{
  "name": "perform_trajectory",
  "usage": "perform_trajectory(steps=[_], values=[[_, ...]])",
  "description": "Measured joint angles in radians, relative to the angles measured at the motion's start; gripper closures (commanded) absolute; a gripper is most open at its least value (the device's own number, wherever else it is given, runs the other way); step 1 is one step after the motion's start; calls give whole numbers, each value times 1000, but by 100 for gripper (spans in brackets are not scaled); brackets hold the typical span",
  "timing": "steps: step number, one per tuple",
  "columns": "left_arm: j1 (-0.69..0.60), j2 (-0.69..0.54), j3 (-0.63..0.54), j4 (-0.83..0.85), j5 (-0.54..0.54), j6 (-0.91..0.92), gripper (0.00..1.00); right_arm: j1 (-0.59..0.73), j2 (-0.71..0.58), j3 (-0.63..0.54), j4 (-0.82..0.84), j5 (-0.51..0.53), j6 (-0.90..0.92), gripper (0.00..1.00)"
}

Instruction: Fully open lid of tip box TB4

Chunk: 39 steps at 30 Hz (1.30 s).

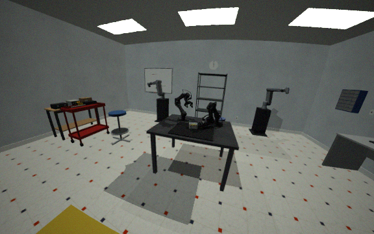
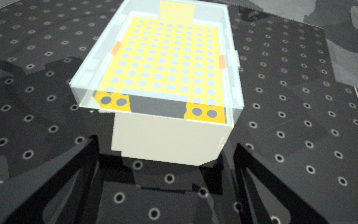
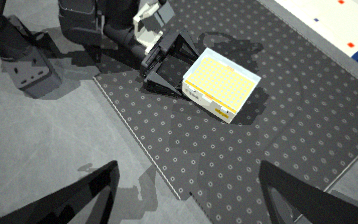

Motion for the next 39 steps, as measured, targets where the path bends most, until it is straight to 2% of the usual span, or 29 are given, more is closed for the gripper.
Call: perform_trajectory(steps=[8,18,25,36,39], values=[[9,-27,-6,2,8,4,0,0,0,0,-1,0,1,0],[67,-74,-76,3,53,27,0,0,0,0,-1,0,1,0],[156,-113,-158,3,117,67,0,0,0,0,-1,0,1,0],[159,-111,-156,-14,172,79,0,0,0,0,-1,0,1,0],[159,-95,-113,-50,204,80,0,0,0,0,-1,0,1,0]])
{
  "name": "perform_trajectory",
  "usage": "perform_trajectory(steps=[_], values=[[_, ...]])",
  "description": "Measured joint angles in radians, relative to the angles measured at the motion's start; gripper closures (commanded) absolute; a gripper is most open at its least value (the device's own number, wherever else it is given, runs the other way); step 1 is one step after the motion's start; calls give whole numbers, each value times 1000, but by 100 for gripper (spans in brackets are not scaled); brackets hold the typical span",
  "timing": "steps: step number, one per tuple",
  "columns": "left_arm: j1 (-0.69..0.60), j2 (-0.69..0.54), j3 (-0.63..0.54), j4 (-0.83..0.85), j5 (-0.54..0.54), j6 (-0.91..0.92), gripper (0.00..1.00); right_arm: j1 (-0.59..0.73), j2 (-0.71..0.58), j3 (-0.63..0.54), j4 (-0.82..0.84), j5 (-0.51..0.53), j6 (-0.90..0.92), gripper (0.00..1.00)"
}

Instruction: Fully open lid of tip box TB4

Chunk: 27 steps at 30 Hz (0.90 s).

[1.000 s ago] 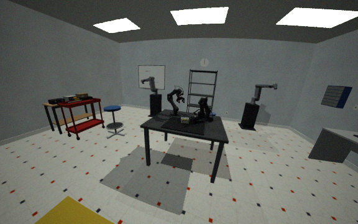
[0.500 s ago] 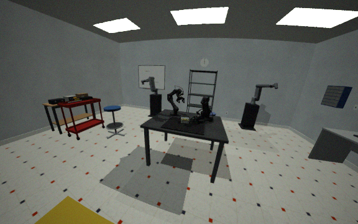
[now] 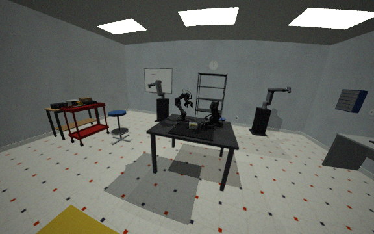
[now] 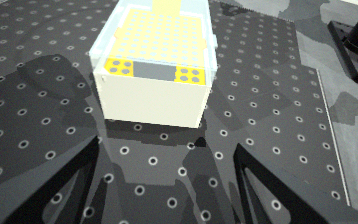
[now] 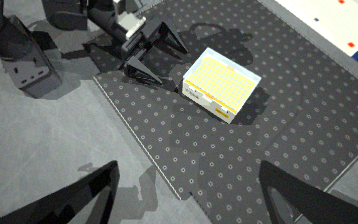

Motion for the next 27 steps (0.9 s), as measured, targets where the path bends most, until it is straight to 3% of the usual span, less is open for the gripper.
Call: perform_trajectory(steps=[7,27], values=[[0,12,100,-55,37,4,0,0,0,0,0,0,0,0],[-42,71,159,-65,18,-19,0,0,0,0,0,0,0,0]])
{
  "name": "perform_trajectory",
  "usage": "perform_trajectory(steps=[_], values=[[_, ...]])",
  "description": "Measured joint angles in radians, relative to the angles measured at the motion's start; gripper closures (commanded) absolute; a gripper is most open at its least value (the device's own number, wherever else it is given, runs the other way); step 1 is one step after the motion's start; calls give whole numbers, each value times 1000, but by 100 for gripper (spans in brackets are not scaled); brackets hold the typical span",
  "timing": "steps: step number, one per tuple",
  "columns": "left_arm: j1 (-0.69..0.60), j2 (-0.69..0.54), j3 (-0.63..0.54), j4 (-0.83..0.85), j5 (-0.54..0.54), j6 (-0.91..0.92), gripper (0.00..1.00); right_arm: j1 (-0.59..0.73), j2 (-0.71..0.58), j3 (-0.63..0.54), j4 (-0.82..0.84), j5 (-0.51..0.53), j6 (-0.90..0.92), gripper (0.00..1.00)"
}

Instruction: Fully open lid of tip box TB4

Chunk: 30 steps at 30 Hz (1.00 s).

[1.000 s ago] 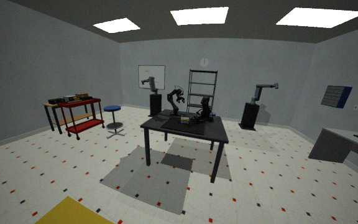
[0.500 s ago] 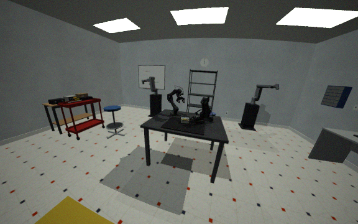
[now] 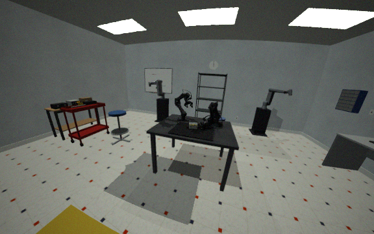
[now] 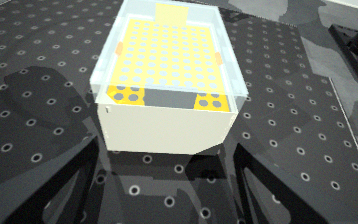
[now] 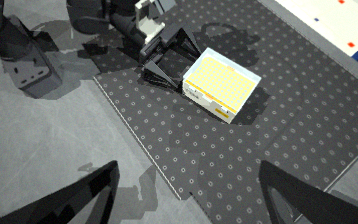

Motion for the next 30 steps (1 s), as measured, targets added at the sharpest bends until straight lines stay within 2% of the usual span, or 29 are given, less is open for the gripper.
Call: perform_trajectory(steps=[23,24,26,27,30], values=[[-61,42,63,2,-61,-33,0,0,0,0,0,0,0,0],[-61,42,63,2,-61,-33,4,0,0,0,0,0,0,0],[-61,42,63,2,-61,-33,4,0,0,0,0,0,0,0],[-61,42,63,2,-61,-33,9,0,0,0,0,0,0,0],[-61,42,63,2,-61,-33,9,0,0,0,0,0,0,0]])
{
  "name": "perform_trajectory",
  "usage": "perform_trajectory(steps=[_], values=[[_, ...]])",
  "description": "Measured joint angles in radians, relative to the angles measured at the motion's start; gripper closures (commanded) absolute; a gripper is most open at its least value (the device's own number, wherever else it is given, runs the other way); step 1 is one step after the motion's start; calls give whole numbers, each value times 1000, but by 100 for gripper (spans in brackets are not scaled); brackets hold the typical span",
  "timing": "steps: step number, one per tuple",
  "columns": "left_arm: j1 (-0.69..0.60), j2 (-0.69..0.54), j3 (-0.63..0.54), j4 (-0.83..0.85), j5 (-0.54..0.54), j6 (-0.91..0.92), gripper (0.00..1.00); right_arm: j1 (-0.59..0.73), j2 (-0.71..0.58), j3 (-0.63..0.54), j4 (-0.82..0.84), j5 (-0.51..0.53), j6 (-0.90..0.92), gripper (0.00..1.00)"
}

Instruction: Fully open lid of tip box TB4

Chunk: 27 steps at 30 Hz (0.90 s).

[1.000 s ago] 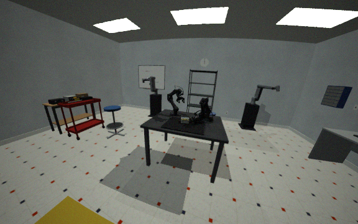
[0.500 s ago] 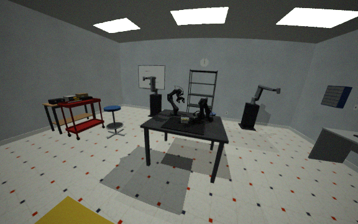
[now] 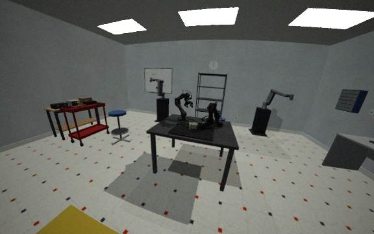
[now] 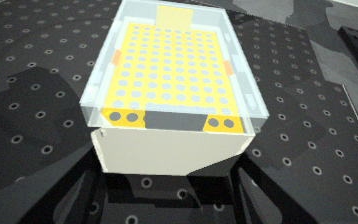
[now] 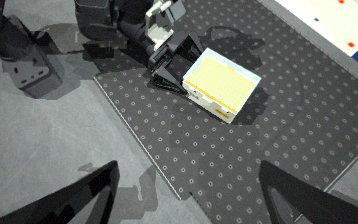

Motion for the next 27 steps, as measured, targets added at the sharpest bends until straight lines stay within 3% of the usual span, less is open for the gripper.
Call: perform_trajectory(steps=[7,11,13,15,16,18,20,27], values=[[0,0,0,0,0,0,17,0,0,0,0,0,0,0],[0,0,0,0,0,0,62,0,0,0,0,0,0,0],[0,0,0,0,0,0,40,0,0,0,0,0,0,0],[0,0,0,0,0,0,17,0,0,0,0,0,0,23],[0,0,0,0,0,0,17,0,0,0,0,0,0,34],[0,0,0,0,0,0,17,3,0,0,5,4,0,34],[0,0,0,0,0,0,17,5,0,0,13,7,0,57],[0,0,0,0,0,0,17,13,39,-12,207,69,20,57]])
